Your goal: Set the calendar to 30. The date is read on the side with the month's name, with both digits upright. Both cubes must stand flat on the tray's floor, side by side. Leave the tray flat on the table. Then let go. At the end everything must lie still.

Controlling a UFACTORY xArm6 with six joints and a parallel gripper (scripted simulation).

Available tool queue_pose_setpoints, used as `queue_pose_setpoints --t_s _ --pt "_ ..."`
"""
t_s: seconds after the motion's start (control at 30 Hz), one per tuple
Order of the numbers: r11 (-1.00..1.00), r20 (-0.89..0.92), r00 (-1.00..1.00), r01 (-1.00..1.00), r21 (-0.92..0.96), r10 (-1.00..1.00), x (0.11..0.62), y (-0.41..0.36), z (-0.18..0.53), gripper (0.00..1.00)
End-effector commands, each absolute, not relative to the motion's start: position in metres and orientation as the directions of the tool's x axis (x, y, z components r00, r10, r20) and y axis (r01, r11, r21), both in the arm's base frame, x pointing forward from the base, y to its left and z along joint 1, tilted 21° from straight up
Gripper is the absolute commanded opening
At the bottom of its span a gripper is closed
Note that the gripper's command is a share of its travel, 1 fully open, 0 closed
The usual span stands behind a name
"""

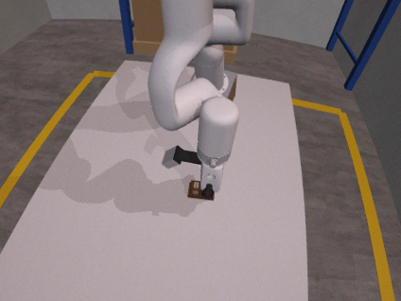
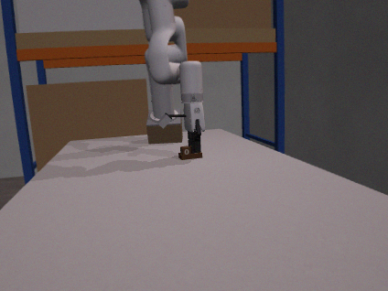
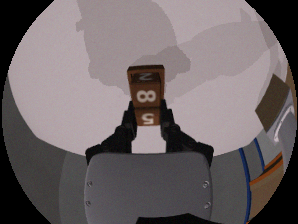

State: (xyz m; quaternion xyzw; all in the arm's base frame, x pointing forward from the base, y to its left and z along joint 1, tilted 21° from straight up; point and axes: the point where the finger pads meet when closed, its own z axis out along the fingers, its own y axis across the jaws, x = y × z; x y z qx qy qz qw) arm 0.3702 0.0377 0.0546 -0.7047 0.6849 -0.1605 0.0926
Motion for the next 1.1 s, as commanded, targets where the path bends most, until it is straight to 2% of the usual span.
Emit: queue_pose_setpoints --t_s 0.0,0.13,0.17,0.23,0.27,1.07 --pt "-0.045 0.099 0.01 -0.935 -0.353 -0.995 0.371 0.038 0.055 0.39" --pt "-0.045 0.099 0.01 -0.935 -0.353 -0.995 0.371 0.038 0.055 0.39" --pt "-0.045 0.099 0.01 -0.935 -0.353 -0.995 0.371 0.038 0.055 0.43" --pt "-0.045 0.099 0.01 -0.935 -0.353 -0.995 0.371 0.038 0.055 0.43" --pt "-0.045 0.099 0.01 -0.935 -0.353 -0.995 0.371 0.038 0.055 0.47" --pt "-0.045 0.099 0.01 -0.935 -0.353 -0.995 0.362 0.04 0.079 0.47"
